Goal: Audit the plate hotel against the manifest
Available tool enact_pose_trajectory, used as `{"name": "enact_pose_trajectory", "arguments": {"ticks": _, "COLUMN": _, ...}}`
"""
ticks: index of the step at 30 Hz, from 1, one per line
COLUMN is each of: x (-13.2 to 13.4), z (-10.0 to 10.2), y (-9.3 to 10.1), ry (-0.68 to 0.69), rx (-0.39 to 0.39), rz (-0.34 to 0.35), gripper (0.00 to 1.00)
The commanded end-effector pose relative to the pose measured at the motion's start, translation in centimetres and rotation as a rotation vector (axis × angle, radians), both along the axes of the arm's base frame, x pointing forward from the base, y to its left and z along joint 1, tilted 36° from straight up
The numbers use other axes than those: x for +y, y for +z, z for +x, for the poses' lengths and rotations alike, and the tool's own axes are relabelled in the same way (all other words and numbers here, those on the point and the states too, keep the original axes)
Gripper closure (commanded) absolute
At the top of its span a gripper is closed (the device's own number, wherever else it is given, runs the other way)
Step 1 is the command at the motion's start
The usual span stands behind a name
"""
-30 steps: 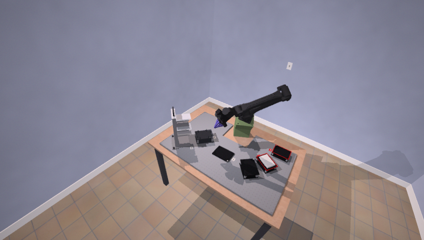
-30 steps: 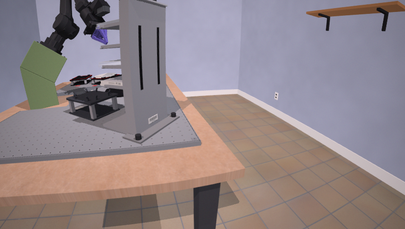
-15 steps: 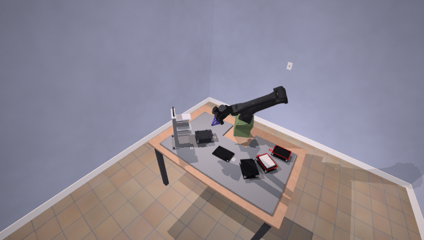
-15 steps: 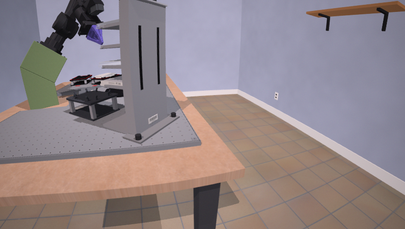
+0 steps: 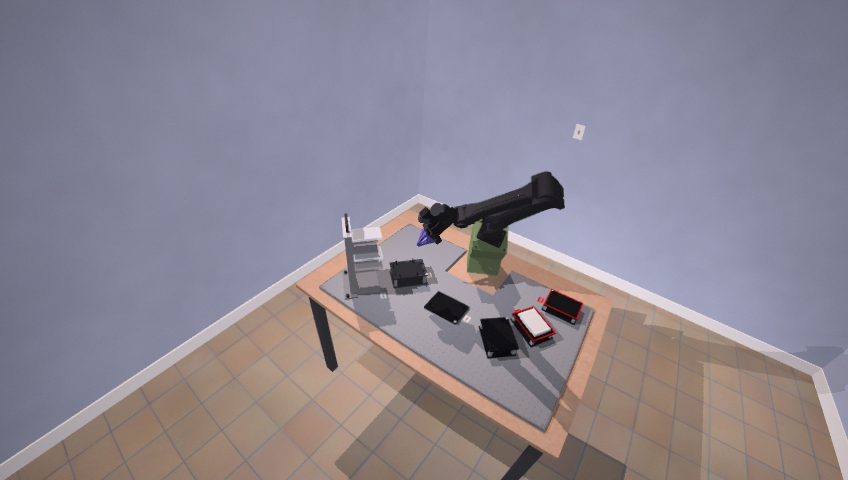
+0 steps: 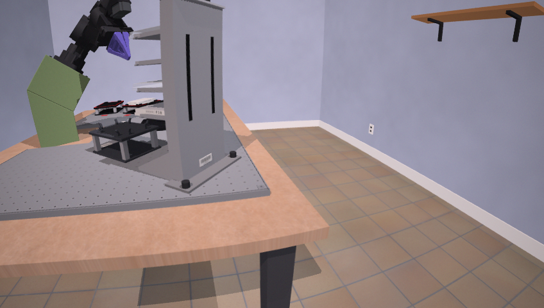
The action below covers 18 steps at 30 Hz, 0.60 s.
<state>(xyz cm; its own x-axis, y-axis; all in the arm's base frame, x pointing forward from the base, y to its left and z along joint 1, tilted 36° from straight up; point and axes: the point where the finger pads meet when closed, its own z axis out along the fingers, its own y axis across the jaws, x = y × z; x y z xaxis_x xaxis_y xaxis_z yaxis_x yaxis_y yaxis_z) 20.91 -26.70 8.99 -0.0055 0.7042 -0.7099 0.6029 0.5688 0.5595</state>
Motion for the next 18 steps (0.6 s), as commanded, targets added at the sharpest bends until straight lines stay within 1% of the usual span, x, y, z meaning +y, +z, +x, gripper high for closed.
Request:
{"name": "enact_pose_trajectory", "arguments": {"ticks": 1, "x": -3.1, "z": -0.2, "y": 1.7, "ry": -0.011, "rx": -0.007, "rz": -0.079, "gripper": 1.0}}
{"name": "enact_pose_trajectory", "arguments": {"ticks": 5, "x": -4.2, "z": -0.9, "y": 0.9, "ry": -0.011, "rx": -0.004, "rz": -0.079, "gripper": 1.0}}
{"name": "enact_pose_trajectory", "arguments": {"ticks": 7, "x": -4.2, "z": -0.9, "y": 0.9, "ry": -0.011, "rx": -0.004, "rz": -0.079, "gripper": 1.0}}
{"name": "enact_pose_trajectory", "arguments": {"ticks": 18, "x": -7.1, "z": -2.8, "y": -1.1, "ry": -0.012, "rx": 0.001, "rz": -0.078, "gripper": 1.0}}
